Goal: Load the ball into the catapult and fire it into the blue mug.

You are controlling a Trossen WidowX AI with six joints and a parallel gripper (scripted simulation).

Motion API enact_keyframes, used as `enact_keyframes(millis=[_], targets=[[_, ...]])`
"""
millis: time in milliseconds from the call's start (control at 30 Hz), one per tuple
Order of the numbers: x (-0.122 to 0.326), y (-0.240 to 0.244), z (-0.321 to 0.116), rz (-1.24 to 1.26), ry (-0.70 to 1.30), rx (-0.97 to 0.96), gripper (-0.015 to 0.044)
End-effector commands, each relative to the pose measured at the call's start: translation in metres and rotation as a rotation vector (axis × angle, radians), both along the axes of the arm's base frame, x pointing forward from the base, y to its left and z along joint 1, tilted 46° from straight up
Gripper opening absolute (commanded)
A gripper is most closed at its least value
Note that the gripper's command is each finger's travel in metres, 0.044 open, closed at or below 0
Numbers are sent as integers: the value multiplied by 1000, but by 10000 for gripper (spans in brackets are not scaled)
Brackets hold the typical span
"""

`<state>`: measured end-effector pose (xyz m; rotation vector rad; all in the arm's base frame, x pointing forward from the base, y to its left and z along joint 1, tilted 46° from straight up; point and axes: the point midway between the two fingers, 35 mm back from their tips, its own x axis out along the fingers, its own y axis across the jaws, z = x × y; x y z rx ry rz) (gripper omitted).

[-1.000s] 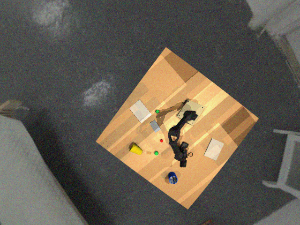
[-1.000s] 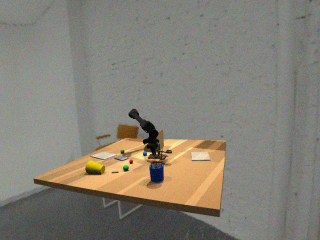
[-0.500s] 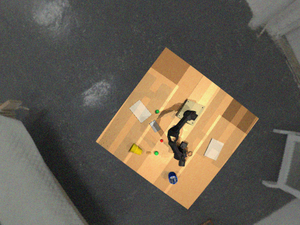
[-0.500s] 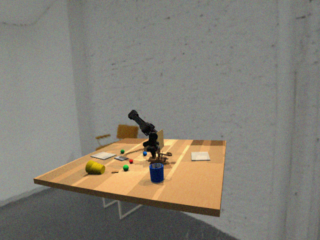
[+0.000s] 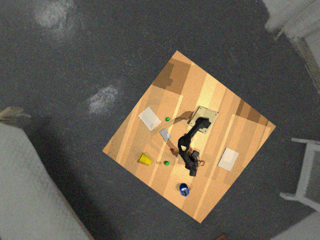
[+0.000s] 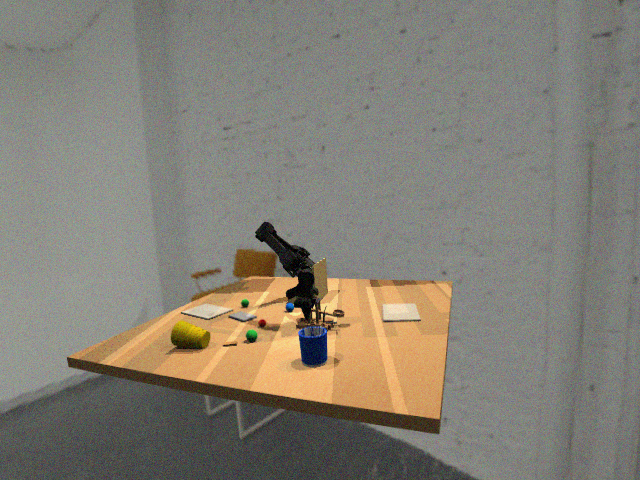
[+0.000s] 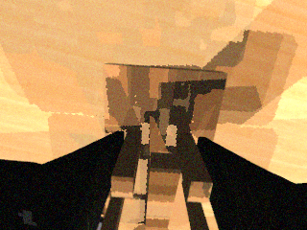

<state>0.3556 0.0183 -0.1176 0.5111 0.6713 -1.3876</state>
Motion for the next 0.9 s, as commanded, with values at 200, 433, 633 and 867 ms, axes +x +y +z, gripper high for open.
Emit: enact_keyframes(millis=[200, 433, 633, 867], targets=[[0, 1, 1, 2, -1, -1, 105], [0, 1, 1, 2, -1, -1, 289], [1, 19, 16, 3, 0, 3, 440], [-6, 73, 70, 2, 2, 4, 440]])
